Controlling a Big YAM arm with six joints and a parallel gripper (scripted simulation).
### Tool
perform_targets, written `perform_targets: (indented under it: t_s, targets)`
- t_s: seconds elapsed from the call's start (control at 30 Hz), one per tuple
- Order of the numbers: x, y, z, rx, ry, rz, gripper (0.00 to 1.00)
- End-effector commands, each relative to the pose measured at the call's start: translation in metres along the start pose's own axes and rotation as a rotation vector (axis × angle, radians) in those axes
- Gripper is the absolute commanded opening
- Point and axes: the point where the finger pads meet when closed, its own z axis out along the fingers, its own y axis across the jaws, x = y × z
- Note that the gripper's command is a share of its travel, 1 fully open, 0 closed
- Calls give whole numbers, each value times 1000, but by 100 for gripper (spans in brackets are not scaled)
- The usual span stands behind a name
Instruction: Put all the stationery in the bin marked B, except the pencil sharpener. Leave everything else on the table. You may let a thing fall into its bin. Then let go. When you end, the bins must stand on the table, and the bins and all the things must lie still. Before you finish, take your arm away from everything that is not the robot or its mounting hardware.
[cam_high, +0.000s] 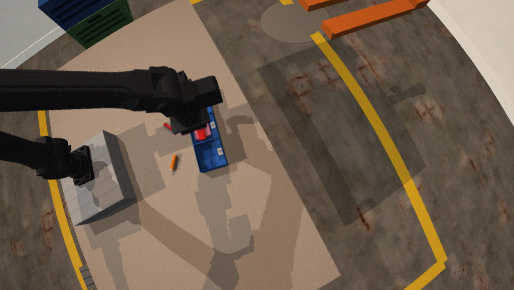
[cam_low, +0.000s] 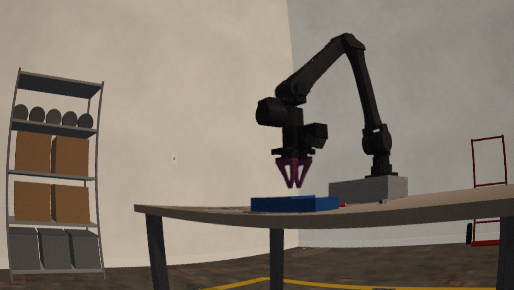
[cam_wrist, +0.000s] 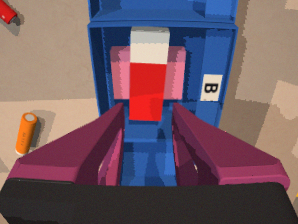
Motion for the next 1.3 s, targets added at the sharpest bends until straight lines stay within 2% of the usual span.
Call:
perform_targets:
  t_s: [0.0,0.03,0.1,0.17,0.67,0.73,0.77,0.83,1.27]
  targets:
    - [-2,-15,-13,41,-4,-1,28]
    - [-7,-24,-32,67,-6,-4,100]
    - [-7,-26,-42,74,-6,-2,100]
    - [-7,-26,-42,74,-6,-2,100]
    - [-7,-24,-105,79,-6,0,100]
    - [-7,-24,-105,79,-6,0,100]
    - [-7,-22,-96,48,-6,0,100]
    - [-7,-23,-118,80,-6,0,100]
    - [-7,-20,-168,82,-7,0,100]
